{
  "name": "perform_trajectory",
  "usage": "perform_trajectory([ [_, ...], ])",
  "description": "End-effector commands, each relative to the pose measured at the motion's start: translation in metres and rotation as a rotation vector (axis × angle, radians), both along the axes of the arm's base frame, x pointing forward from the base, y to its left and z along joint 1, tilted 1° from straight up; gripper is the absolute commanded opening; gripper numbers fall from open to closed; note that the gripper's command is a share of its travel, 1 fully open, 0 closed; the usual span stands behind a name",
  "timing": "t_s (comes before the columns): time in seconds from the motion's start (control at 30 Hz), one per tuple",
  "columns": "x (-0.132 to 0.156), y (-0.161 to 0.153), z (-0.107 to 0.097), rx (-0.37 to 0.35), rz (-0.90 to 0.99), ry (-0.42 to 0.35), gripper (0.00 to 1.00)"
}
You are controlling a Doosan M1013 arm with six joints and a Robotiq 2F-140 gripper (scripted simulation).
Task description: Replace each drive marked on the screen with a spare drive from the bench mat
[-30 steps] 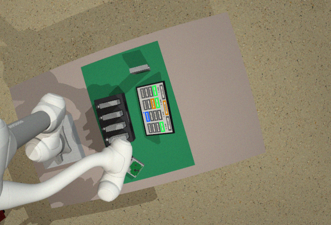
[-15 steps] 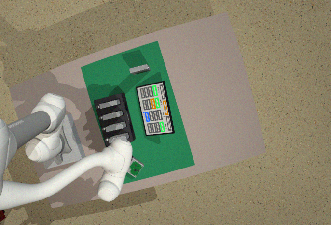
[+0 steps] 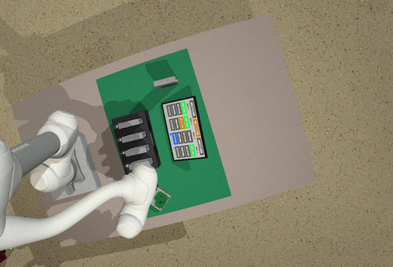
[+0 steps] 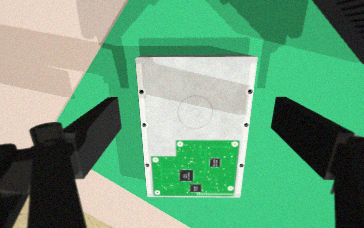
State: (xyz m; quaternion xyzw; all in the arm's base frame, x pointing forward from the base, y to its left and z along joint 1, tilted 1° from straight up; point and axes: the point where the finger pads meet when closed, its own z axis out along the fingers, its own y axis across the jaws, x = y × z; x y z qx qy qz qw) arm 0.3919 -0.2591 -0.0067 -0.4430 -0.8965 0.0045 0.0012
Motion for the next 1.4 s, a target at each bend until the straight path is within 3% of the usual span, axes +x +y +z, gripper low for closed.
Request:
perform_trajectory([
  [0.0, 0.0, 0.0, -0.001, 0.0, 0.0, -0.001, 0.89],
  [0.87, 0.0, 0.0, -0.029, 0.0, 0.0, -0.001, 0.89],
  [1.37, 0.0, 0.0, -0.034, 0.0, 0.0, -0.001, 0.89],
])
